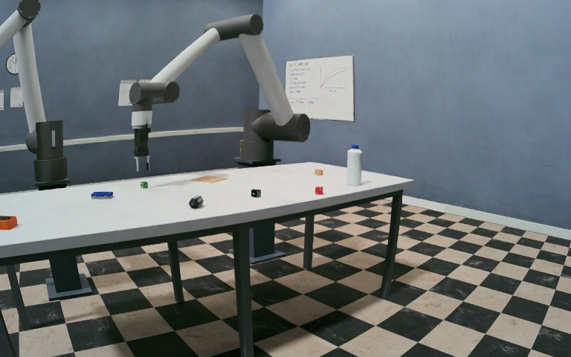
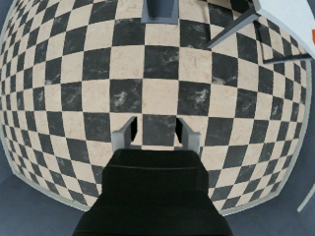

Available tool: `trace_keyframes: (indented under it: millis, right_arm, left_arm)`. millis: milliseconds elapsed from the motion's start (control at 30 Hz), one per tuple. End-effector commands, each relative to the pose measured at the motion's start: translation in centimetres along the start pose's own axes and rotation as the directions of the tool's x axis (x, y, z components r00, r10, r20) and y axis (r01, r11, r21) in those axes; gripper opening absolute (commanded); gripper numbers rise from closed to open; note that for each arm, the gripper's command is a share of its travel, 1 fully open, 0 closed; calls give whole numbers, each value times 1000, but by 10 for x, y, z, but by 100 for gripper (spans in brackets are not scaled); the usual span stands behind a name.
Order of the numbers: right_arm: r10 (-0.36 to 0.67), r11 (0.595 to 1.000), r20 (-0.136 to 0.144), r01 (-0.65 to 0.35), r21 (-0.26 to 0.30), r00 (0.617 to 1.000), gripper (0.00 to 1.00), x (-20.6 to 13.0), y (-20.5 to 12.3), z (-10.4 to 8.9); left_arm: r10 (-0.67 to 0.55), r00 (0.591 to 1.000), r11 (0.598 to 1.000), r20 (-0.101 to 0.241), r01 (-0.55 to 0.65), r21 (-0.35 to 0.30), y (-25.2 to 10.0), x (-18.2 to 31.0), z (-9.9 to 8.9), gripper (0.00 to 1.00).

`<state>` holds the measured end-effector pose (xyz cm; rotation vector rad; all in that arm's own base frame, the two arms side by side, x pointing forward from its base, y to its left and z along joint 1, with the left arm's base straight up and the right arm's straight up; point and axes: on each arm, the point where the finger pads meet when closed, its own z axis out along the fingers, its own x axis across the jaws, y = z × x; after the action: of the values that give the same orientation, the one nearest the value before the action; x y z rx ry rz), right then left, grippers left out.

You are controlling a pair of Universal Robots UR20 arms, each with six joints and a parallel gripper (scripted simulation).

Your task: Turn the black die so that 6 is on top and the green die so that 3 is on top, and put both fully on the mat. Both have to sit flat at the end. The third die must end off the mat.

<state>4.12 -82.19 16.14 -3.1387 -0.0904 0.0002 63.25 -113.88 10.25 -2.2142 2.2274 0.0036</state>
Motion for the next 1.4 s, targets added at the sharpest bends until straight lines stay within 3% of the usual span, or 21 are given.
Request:
trace_keyframes:
  millis: [0, 167, 1367]
  right_arm:
    - [15, 1000, 0, -15, -2, 1000, 100, -6, 2, -1]
    - [15, 1000, 0, -15, -2, 1000, 100, -6, 2, -1]
    - [15, 1000, 0, -15, -2, 1000, 100, -6, 2, -1]
  left_arm:
    - [0, 1000, 1000, -2, 0, 1, -1, 2, 33, 100]
    - [0, 1000, 1000, -2, 0, 1, -2, 2, 43, 100]
    - [0, 1000, 1000, -2, 0, 1, -2, 2, 43, 100]
